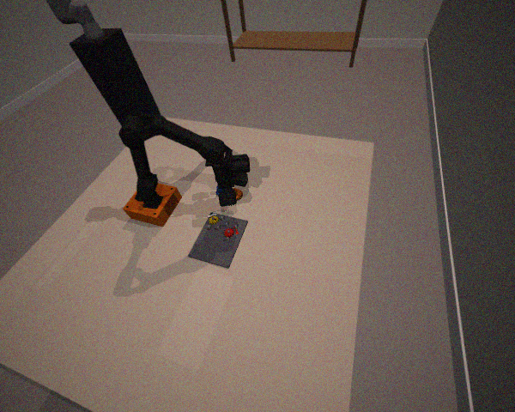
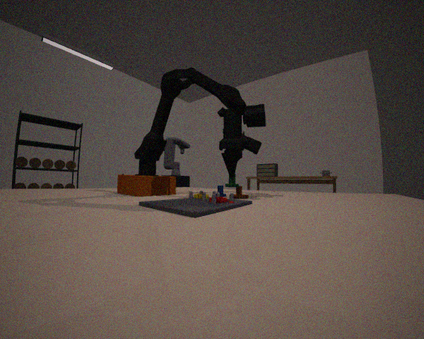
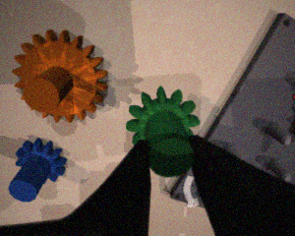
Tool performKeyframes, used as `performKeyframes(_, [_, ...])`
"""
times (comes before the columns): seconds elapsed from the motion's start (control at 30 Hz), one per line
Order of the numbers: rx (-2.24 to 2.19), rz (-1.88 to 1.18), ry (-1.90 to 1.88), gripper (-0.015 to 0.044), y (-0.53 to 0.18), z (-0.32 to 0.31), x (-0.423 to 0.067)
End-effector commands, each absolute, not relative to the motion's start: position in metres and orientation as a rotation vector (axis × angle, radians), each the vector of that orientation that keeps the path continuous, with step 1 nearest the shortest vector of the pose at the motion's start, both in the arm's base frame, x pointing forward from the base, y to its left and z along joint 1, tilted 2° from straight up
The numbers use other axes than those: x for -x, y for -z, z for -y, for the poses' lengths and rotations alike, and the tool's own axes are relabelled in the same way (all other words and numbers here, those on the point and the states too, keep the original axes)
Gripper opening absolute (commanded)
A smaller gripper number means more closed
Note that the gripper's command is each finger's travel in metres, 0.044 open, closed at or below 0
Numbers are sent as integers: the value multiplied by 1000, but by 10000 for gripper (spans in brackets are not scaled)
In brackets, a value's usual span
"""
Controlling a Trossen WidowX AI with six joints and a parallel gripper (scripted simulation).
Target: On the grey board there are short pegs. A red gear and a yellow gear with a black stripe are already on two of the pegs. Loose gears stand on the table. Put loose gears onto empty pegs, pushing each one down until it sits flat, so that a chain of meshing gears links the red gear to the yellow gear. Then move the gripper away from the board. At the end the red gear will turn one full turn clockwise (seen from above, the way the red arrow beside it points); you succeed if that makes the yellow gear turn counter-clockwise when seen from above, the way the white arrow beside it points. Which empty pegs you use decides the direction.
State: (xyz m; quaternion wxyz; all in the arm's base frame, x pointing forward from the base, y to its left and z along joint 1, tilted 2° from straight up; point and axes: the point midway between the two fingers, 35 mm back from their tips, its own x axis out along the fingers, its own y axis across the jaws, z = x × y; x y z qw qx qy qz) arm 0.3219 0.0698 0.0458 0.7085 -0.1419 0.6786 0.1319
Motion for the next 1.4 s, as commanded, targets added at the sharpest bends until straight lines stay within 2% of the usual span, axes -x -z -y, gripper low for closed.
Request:
performKeyframes(0.0, [312,-1498,-290,0,-58,-71,-323])
performKeyframes(0.97, [314,-1499,-290,0,-148,-69,-305])
performKeyframes(1.37, [316,-1499,-289,0,-132,-50,-314])
